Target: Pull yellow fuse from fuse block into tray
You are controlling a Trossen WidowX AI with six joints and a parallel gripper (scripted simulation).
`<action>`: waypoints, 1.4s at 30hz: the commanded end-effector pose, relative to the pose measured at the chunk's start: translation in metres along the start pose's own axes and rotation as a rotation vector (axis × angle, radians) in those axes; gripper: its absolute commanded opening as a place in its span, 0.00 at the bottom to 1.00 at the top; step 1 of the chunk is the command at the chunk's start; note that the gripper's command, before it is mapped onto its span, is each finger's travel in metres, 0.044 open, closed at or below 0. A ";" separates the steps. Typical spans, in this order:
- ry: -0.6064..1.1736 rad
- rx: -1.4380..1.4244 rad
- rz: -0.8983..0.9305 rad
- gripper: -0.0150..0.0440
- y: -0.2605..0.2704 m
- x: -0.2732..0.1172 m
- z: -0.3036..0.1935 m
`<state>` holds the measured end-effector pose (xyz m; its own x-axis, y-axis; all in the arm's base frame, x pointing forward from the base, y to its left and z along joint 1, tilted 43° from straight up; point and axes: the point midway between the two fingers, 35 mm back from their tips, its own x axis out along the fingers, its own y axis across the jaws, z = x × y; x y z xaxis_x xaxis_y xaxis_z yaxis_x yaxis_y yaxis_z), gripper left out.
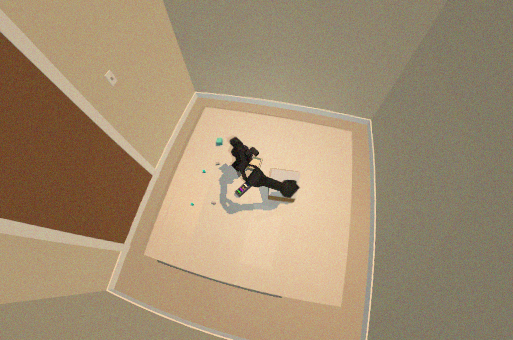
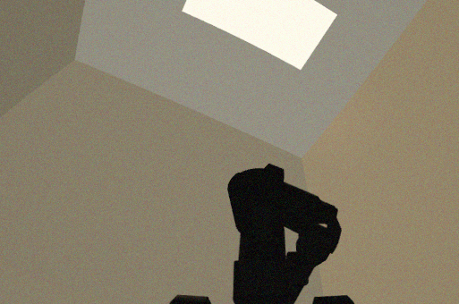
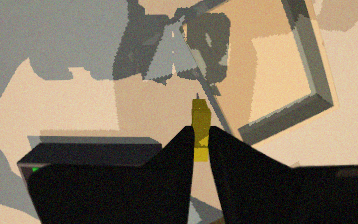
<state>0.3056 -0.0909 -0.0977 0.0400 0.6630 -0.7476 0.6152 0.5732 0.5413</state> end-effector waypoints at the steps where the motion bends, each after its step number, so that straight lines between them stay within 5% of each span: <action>1: -0.002 -0.006 -0.001 0.25 -0.021 0.000 0.010; 9: 0.005 -0.010 0.007 0.25 -0.064 0.005 0.023; 40: 0.006 -0.011 0.009 0.25 -0.065 0.045 0.022; 42: 0.005 -0.018 0.005 0.34 -0.065 0.042 0.024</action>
<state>0.2859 -0.1106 -0.1735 0.0374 0.6688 -0.7425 0.6011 0.5785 0.5513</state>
